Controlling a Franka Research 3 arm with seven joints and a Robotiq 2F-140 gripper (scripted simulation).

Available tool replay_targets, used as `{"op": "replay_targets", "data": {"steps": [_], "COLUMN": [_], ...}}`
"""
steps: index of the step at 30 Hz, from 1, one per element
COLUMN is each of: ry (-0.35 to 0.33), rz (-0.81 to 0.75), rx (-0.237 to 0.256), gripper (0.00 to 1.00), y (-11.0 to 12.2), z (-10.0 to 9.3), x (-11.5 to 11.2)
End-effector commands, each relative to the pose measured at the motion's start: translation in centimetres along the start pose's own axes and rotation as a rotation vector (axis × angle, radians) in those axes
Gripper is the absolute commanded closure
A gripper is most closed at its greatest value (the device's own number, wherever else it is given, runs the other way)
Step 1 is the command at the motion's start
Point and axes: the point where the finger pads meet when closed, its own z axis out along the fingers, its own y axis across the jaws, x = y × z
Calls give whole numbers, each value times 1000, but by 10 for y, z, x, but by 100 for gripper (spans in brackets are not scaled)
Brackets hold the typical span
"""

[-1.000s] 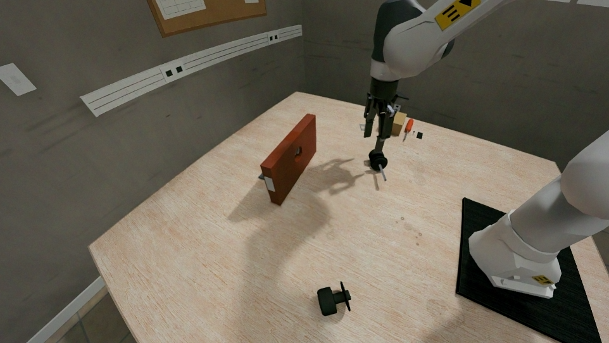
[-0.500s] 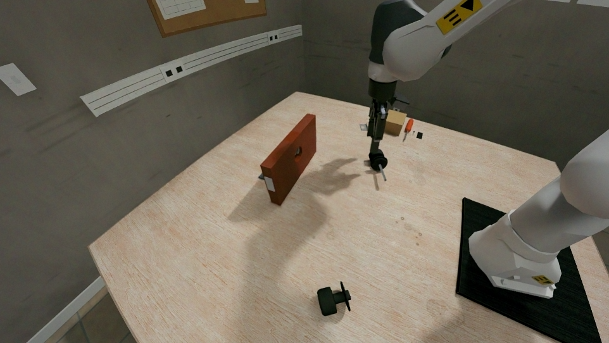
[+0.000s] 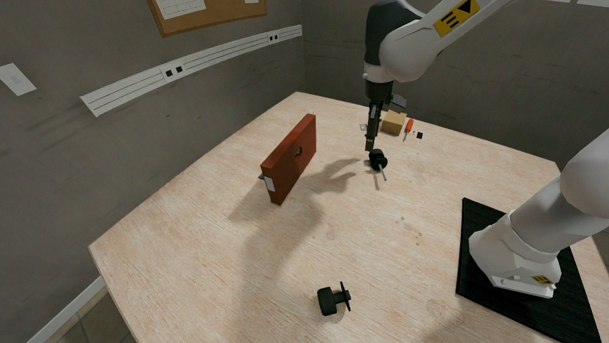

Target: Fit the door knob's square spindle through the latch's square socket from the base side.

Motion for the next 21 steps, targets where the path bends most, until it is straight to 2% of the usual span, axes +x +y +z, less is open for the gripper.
{"op": "replay_targets", "data": {"steps": [1,6,8,9,13,21], "ry": [52,72,72,86,105,143], "rz": [271,384,384,446,535,719], "rx": [40,48,48,50,57,77], "gripper": [43,43,43,43,43,43], "y": [1,1,1,0,0,0], "z": [3,13,13,15,23,26], "x": [4,6,6,7,9,10]}}
